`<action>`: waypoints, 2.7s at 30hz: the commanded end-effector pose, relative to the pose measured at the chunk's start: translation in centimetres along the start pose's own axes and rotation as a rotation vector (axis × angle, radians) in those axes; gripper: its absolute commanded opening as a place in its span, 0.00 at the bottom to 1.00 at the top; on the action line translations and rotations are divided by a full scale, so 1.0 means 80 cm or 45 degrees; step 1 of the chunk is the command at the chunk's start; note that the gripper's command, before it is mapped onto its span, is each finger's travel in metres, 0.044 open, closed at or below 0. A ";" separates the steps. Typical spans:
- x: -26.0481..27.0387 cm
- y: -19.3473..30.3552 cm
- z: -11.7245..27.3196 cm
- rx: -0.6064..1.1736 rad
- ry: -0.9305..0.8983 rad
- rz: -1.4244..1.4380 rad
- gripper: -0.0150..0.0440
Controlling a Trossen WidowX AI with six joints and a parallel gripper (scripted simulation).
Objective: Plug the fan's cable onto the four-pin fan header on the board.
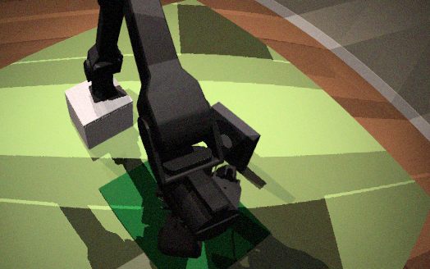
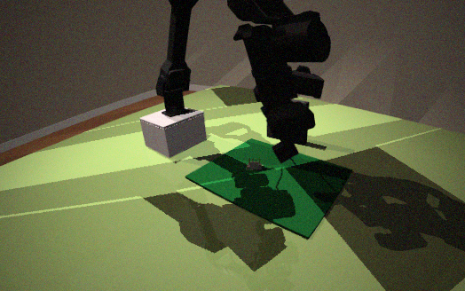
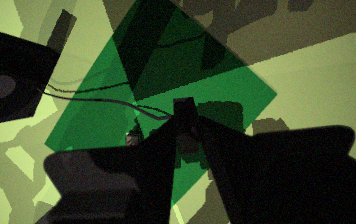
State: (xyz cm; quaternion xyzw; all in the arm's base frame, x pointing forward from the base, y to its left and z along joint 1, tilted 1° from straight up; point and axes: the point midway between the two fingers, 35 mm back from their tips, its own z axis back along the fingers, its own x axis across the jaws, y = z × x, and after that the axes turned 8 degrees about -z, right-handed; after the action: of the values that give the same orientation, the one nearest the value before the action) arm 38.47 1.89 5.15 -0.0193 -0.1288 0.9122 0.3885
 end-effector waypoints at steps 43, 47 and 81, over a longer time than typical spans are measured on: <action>-0.022 0.002 -0.033 -0.593 -0.130 -0.090 0.25; -0.023 0.003 -0.033 -0.645 -0.138 -0.090 0.25; -0.021 0.024 -0.021 -1.066 -0.193 -0.040 0.25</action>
State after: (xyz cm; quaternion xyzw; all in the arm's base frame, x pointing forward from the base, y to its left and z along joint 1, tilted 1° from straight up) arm 38.82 -0.15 2.93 -0.1065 -0.5068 0.7796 0.3521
